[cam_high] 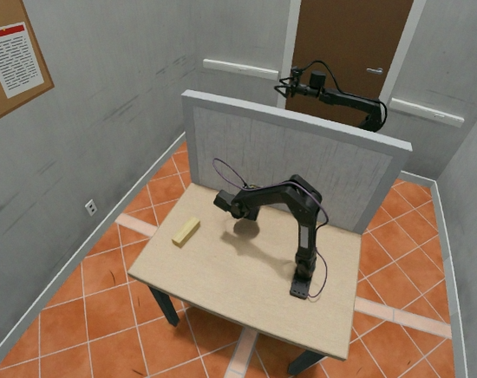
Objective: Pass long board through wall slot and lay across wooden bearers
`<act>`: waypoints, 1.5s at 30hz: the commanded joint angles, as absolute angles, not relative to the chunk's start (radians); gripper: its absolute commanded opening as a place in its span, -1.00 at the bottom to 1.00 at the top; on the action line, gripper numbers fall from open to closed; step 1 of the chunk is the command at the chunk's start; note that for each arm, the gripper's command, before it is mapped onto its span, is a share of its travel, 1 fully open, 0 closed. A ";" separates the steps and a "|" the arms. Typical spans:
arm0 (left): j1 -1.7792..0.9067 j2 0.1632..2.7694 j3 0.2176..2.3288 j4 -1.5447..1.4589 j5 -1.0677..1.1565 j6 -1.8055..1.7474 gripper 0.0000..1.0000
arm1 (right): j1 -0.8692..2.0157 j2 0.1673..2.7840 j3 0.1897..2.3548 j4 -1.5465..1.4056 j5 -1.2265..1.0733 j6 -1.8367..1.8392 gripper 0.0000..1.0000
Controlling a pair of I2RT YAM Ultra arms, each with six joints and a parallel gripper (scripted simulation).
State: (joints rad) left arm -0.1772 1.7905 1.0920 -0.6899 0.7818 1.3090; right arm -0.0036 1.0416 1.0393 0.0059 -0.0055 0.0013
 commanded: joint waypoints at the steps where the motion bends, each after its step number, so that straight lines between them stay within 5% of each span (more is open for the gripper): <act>1: -0.190 1.769 1.087 -0.662 0.798 1.295 0.53 | 0.005 1.051 1.083 0.034 -0.014 0.004 1.00; 9: -0.170 1.766 1.078 -0.659 0.798 1.302 0.53 | 0.005 1.051 1.083 0.034 -0.014 0.004 1.00; 10: -0.177 1.766 1.075 -0.659 0.798 1.298 -1.00 | 0.005 1.051 1.083 0.034 -0.014 0.004 1.00; 45: -0.290 1.801 1.141 -0.564 0.777 1.154 -1.00 | 0.005 1.051 1.083 0.034 -0.014 0.004 1.00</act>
